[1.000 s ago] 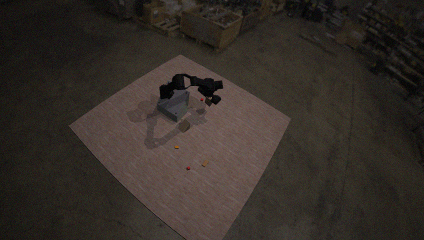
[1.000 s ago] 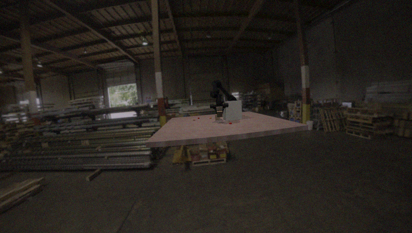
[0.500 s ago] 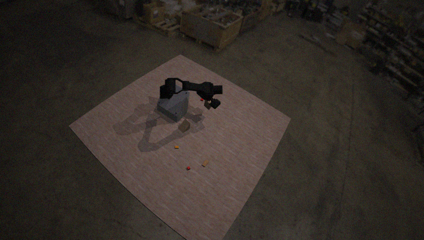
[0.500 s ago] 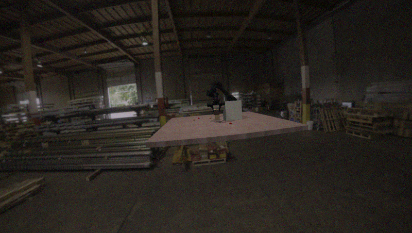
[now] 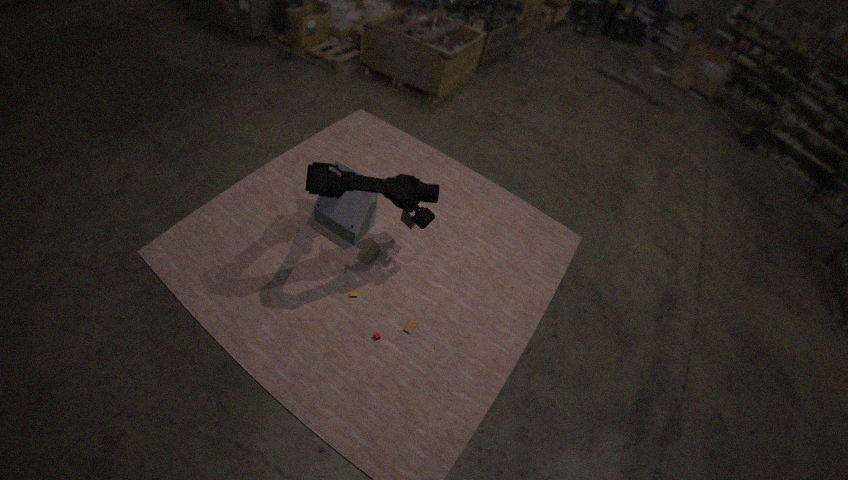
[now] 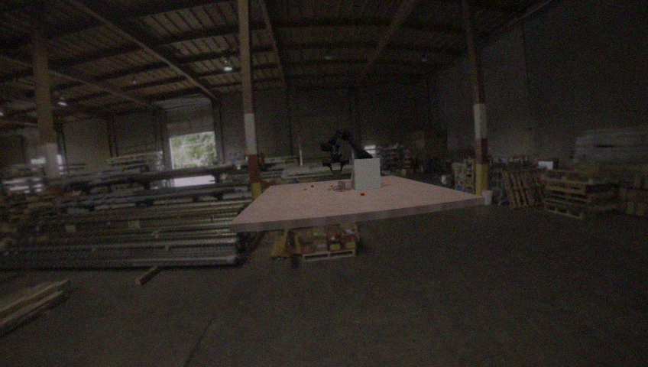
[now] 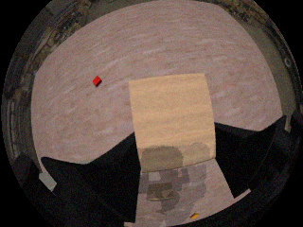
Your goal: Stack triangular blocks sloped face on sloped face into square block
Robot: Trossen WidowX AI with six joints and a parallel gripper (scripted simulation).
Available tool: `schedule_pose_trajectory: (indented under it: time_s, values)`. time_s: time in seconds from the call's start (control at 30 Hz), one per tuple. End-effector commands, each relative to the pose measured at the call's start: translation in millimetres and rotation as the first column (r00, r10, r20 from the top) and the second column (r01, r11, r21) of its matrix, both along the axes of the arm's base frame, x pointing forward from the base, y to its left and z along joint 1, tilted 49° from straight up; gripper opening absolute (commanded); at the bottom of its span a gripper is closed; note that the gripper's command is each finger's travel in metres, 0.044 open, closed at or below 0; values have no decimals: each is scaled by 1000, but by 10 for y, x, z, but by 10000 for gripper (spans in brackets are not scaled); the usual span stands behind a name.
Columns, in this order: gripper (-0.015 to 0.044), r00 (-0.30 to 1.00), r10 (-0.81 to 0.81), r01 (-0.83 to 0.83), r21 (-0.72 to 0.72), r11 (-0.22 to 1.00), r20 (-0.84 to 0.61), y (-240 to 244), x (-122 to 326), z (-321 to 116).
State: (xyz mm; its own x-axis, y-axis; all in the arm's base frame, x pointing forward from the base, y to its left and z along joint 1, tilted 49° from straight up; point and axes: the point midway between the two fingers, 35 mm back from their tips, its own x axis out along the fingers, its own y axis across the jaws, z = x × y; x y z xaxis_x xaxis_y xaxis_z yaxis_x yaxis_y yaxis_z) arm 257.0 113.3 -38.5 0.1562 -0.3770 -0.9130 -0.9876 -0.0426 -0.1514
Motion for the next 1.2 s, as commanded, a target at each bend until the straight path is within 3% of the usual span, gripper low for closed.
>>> schedule_pose_trajectory:
  time_s: [0.0, 1.17]
  values:
    - [0, 1000, 8, -8, 0, 1000, 5, -94, 34, 174]
    - [0, 999, 26, -26, -27, 999, 21, -1132, -247, 1481]
